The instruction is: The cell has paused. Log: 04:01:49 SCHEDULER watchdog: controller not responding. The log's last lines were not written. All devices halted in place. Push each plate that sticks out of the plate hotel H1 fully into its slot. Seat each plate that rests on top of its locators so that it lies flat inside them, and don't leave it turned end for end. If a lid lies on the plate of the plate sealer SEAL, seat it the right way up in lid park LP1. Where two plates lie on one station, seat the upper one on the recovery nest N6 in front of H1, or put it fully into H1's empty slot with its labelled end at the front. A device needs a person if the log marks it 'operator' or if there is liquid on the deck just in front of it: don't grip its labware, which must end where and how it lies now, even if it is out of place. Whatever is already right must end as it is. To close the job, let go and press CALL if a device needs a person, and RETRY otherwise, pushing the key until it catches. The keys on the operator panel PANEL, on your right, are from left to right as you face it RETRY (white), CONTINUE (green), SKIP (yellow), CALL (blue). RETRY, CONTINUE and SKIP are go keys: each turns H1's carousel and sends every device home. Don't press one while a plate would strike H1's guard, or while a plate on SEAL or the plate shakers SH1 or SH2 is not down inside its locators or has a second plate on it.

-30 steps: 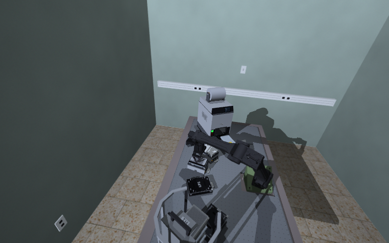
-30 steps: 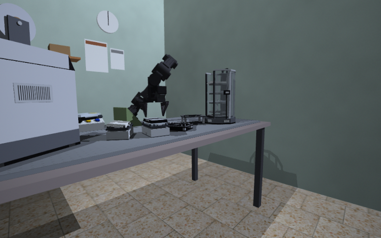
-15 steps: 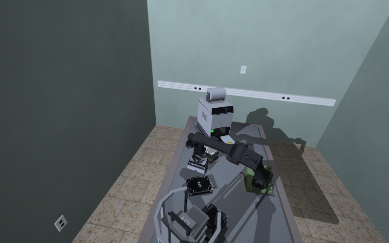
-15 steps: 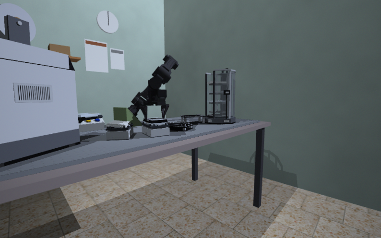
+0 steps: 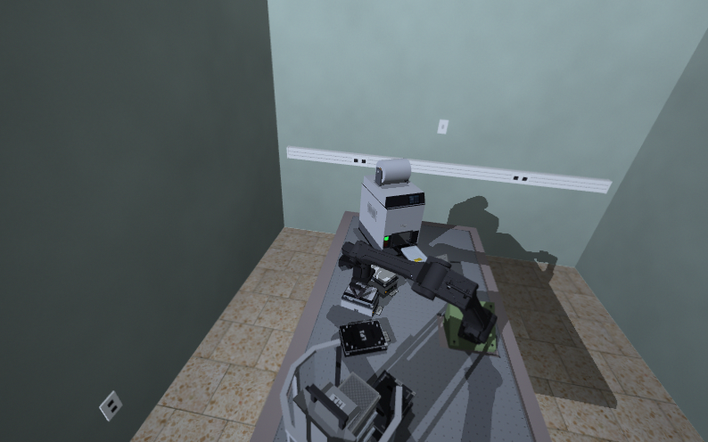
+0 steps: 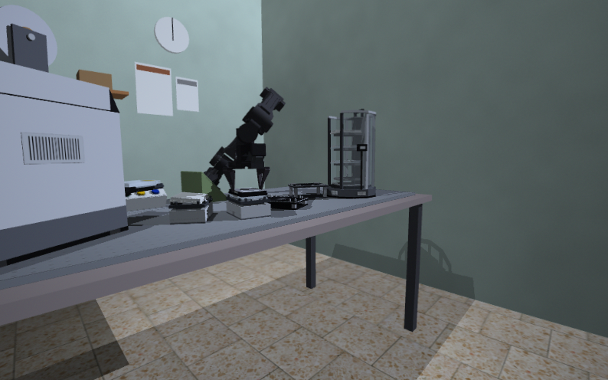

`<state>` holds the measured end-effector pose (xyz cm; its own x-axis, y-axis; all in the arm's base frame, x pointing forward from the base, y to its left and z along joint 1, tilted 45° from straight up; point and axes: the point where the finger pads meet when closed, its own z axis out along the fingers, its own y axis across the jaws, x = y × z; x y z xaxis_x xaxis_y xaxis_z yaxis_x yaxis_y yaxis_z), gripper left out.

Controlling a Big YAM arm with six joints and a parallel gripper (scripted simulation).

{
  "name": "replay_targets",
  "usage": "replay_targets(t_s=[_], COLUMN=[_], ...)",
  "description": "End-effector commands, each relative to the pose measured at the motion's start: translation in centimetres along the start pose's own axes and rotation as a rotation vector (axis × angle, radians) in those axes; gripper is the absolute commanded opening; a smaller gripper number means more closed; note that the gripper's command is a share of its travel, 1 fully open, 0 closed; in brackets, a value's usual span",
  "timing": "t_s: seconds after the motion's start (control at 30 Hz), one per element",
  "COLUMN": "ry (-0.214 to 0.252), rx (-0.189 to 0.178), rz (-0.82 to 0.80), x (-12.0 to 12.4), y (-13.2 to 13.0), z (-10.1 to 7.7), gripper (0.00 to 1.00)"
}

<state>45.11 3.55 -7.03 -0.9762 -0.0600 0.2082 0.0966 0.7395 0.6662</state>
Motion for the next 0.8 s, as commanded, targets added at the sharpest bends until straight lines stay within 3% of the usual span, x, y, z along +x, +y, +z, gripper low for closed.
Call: replay_targets(t_s=[0.0, 0.77], ry=[0.032, 0.024], rx=[-0.002, 0.0], rz=[0.009, 0.002], x=[0.34, -0.23], y=[0.32, 0.43], z=[1.71, 1.39], gripper=[1.0, 1.0])
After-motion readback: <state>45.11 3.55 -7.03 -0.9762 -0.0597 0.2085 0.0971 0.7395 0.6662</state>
